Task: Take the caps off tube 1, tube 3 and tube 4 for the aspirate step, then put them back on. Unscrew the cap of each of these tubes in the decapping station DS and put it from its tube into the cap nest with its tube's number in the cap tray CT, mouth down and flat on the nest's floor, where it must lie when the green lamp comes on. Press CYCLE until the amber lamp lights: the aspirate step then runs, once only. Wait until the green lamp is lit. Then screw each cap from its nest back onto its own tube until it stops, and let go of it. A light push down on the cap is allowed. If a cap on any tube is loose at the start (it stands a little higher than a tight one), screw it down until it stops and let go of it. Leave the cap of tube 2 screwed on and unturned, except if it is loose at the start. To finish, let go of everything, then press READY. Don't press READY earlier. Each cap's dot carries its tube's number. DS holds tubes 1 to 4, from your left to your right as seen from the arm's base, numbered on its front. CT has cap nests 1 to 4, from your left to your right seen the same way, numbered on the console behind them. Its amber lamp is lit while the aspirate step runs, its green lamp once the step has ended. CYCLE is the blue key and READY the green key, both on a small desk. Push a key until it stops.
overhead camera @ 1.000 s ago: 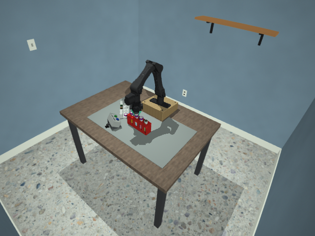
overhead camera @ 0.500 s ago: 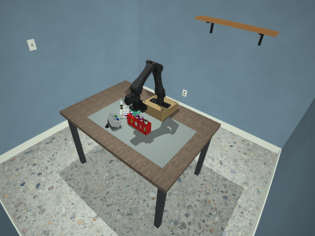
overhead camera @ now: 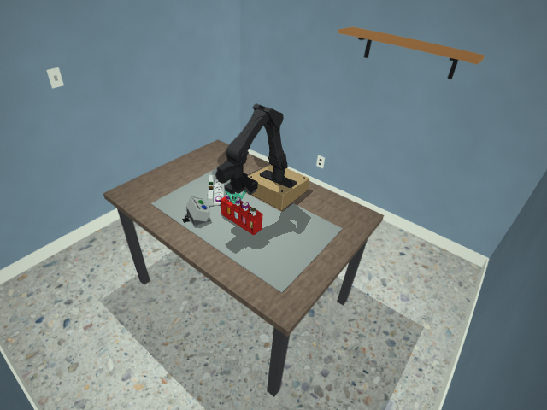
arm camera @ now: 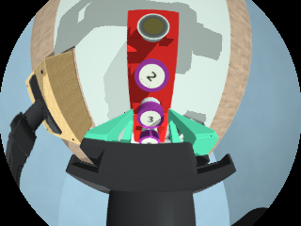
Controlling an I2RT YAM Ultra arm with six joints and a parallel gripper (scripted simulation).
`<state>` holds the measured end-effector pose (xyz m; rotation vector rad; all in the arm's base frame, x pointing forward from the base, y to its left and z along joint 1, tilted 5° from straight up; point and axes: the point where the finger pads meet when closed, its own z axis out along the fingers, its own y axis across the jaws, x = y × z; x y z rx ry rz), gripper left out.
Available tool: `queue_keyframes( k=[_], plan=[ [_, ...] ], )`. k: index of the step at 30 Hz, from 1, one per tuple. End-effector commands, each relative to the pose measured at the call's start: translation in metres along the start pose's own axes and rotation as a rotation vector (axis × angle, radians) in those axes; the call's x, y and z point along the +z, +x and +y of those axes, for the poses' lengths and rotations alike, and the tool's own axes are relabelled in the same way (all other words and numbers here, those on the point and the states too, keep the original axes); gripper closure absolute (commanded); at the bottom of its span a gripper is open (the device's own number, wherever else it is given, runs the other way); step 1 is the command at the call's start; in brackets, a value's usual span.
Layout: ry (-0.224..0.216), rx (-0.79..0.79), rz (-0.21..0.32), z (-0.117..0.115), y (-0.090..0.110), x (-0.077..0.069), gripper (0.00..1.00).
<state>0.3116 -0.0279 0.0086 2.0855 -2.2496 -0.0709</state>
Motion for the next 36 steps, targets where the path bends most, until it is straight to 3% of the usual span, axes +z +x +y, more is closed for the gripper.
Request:
queue_keyframes(
  k=[1,5,10,12,14,24,26,29,32,36],
  plan=[
    [0.014,-0.008,0.0,-0.0028,-0.0003,-0.0038,0.51],
    [0.014,-0.008,0.0,-0.0028,-0.0002,-0.0038,0.51],
    [0.013,0.393,-0.003,-0.0029,-0.0002,-0.0064,0.51],
    [0.013,0.393,-0.003,-0.0029,-0.0002,-0.0064,0.51],
    [0.013,0.569,-0.004,-0.0029,-0.0003,-0.0074,0.51],
    [0.013,0.992,-0.007,-0.003,-0.0004,-0.0099,0.51],
    [0.012,1.142,-0.008,-0.003,-0.0004,-0.0109,0.51],
    [0.012,1.158,-0.008,-0.003,-0.0004,-0.0109,0.51],
    [0.011,1.395,-0.009,-0.003,-0.0004,-0.011,0.51],
    [0.011,1.574,-0.011,-0.0034,-0.0004,-0.011,0.51]
  ],
)
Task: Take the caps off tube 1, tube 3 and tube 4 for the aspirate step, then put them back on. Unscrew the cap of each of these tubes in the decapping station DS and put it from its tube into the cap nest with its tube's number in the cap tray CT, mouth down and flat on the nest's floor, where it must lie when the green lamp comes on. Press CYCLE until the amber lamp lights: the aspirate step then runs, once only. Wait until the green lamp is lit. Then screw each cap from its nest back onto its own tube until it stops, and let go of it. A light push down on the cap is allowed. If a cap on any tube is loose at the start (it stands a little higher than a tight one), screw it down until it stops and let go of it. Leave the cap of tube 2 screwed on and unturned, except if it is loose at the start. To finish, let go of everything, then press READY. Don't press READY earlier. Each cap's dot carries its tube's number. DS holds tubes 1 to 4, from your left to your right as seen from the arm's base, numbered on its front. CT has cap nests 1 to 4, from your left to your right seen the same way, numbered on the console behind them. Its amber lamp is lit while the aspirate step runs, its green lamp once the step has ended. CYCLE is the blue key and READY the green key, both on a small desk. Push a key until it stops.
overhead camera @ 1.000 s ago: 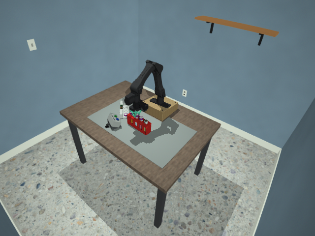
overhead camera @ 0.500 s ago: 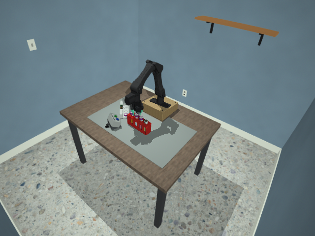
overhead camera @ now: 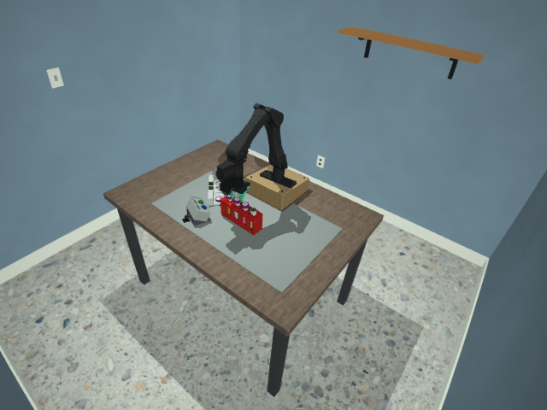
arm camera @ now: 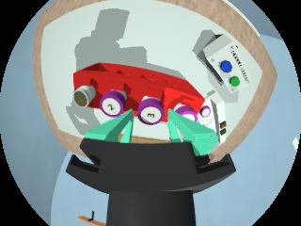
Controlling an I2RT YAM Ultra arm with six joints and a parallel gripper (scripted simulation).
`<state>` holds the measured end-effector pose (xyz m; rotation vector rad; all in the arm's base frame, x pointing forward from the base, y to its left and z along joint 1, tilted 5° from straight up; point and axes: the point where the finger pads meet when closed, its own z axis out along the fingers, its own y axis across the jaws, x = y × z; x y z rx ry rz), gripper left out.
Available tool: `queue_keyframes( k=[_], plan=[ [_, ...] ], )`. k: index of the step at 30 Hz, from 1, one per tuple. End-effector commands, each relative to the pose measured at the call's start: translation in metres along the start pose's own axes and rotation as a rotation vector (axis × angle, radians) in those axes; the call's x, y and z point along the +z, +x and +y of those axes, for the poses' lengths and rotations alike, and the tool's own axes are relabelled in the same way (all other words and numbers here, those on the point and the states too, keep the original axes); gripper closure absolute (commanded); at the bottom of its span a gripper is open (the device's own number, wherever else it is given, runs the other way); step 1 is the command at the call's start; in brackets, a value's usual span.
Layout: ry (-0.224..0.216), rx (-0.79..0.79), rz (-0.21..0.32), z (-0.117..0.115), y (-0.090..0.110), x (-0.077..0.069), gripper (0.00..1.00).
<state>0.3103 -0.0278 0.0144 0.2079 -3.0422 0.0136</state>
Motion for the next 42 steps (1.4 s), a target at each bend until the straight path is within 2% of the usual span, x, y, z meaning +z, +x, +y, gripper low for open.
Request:
queue_keyframes(
  k=[1,13,14,28,40,42],
  plan=[
    [0.002,0.216,-0.02,-0.001,-0.005,-0.005,0.51],
    [0.002,0.216,-0.02,-0.001,-0.006,-0.006,0.51],
    [0.002,0.216,-0.02,-0.001,-0.006,-0.006,1.0],
    [0.002,0.216,-0.02,-0.001,-0.006,-0.006,1.0],
    [0.002,0.216,-0.02,0.0,-0.006,-0.042,1.0],
    [0.002,0.216,-0.02,0.0,-0.006,-0.042,1.0]
  ],
)
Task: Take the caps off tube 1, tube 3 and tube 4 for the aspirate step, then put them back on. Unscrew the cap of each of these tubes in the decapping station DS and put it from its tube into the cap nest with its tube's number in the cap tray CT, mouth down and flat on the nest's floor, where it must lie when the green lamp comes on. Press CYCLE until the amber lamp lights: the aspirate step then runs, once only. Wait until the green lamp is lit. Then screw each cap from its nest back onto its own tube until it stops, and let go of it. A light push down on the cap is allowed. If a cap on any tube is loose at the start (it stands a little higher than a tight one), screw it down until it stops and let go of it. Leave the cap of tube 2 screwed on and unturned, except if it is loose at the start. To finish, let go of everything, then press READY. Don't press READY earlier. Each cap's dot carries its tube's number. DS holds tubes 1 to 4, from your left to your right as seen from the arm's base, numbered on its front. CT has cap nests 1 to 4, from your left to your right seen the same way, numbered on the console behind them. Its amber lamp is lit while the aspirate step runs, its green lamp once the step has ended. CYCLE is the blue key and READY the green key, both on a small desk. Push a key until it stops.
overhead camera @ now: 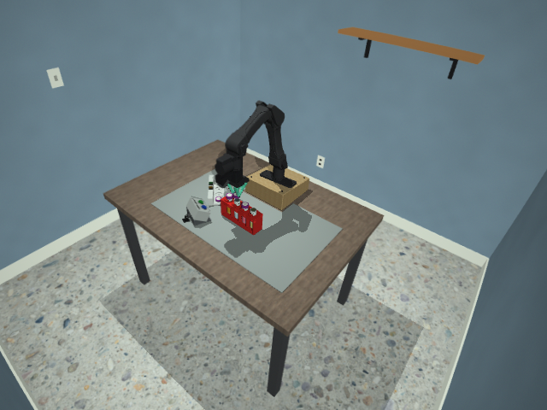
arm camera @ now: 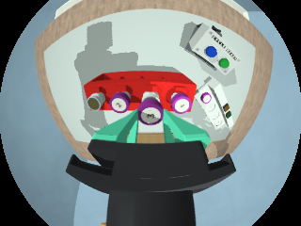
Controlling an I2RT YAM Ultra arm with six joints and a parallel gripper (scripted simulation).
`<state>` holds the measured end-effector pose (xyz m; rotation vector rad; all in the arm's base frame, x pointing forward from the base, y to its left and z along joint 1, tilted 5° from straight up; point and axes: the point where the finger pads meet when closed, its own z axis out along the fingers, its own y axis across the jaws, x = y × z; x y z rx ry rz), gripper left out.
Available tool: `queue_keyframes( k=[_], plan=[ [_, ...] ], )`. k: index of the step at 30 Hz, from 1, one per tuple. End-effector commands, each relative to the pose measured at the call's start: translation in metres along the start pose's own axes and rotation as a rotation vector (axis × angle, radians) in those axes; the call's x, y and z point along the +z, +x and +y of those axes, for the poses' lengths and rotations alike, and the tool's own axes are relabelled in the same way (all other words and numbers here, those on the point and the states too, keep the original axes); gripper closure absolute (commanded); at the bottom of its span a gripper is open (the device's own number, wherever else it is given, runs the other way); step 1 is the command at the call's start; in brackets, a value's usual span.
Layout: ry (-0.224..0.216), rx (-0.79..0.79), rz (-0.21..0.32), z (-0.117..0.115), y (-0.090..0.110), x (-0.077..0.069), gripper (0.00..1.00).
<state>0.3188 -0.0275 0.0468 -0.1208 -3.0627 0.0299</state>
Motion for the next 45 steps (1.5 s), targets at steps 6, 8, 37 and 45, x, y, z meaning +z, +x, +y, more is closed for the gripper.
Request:
queue_keyframes(
  k=[6,8,37,45],
  plan=[
    [0.0,0.334,-0.006,-0.03,0.014,-0.009,1.0],
    [0.0,0.417,-0.006,-0.038,0.017,-0.009,1.0],
    [0.006,0.774,-0.006,-0.221,0.1,-0.009,1.0],
    [0.007,0.774,-0.005,-0.245,0.11,-0.009,1.0]
  ],
)
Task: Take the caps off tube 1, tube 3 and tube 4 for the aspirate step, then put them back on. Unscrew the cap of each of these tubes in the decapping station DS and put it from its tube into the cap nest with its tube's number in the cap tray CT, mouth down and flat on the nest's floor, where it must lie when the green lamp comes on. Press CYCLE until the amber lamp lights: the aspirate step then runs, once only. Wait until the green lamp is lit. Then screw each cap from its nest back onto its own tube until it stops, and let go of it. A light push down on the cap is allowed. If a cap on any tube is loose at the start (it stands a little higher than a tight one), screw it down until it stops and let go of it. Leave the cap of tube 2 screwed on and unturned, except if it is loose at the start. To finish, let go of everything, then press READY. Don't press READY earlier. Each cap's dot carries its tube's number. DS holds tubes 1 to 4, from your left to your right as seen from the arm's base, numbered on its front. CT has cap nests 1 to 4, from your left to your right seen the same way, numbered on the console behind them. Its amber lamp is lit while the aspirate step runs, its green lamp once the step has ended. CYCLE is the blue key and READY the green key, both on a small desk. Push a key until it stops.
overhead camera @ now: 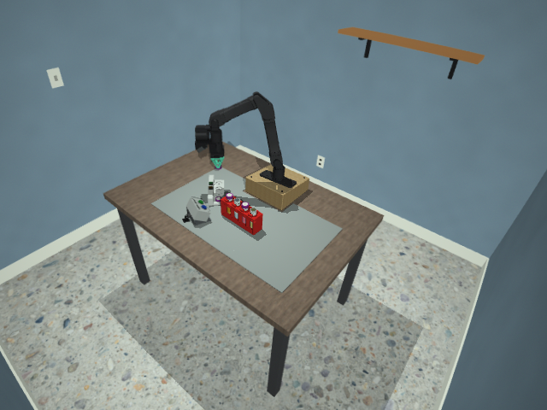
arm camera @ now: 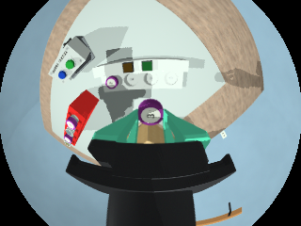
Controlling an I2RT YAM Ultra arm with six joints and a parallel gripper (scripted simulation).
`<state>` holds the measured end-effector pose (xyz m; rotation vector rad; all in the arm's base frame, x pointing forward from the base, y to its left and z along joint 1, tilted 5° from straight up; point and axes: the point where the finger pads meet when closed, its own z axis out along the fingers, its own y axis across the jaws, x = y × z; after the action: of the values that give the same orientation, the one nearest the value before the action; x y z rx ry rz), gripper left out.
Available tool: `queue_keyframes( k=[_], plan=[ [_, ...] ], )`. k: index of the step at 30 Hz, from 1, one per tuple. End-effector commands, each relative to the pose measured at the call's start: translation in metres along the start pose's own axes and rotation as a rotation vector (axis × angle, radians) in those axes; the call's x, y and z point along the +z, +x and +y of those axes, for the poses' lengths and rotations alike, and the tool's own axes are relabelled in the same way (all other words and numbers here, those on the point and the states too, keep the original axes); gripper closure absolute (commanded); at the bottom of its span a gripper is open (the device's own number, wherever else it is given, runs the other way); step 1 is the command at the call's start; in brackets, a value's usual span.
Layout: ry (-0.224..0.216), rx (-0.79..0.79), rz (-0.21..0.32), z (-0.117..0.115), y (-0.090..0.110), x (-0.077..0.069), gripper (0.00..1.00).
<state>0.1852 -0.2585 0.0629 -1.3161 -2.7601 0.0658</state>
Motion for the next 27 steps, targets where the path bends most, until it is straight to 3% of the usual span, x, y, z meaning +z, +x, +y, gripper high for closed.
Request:
queue_keyframes(
  k=[1,11,23,25,27],
  plan=[
    [0.0,-0.036,-0.028,0.001,-0.006,-0.008,1.0],
    [0.0,-0.036,-0.028,0.001,-0.006,-0.008,1.0],
    [0.0,-0.036,-0.028,0.001,-0.008,0.052,1.0],
    [0.0,-0.036,-0.028,0.001,-0.008,0.052,1.0],
    [0.0,-0.036,-0.028,0.001,-0.008,0.062,1.0]
  ],
)
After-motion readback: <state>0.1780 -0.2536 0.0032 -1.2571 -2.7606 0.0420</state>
